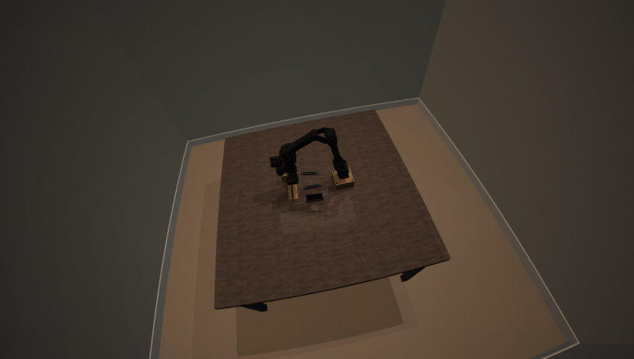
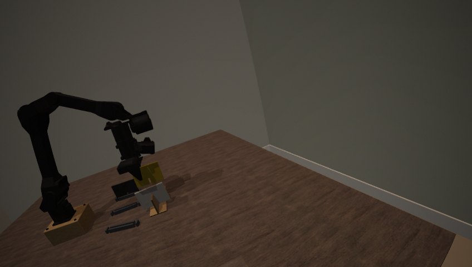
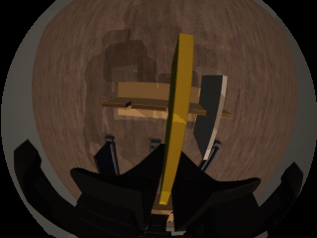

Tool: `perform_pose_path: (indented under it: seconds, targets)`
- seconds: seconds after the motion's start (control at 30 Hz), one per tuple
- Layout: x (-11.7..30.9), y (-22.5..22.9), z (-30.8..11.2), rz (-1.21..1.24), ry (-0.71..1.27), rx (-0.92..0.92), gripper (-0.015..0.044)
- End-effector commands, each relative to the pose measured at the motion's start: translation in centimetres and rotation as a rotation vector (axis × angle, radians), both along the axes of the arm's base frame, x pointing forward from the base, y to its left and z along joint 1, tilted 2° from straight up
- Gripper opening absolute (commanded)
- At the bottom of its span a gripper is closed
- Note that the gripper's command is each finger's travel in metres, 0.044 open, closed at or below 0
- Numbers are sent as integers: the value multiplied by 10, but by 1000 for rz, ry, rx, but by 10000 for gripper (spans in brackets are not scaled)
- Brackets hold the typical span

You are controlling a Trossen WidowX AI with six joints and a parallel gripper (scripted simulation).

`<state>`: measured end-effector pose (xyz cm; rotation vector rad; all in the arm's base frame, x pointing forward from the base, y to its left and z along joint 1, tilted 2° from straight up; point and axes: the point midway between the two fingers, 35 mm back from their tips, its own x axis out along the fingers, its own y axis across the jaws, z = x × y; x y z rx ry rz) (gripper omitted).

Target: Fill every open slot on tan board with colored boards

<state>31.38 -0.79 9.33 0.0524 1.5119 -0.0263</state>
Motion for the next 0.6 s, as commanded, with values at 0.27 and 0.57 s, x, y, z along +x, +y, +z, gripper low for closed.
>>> perform_pose_path:
  seconds: [0.27, 0.57]
  targets:
    - [0, 0, -7, 3, 0, 1, 0]
    - [0, 1, -12, 3, 0, 1, 0]
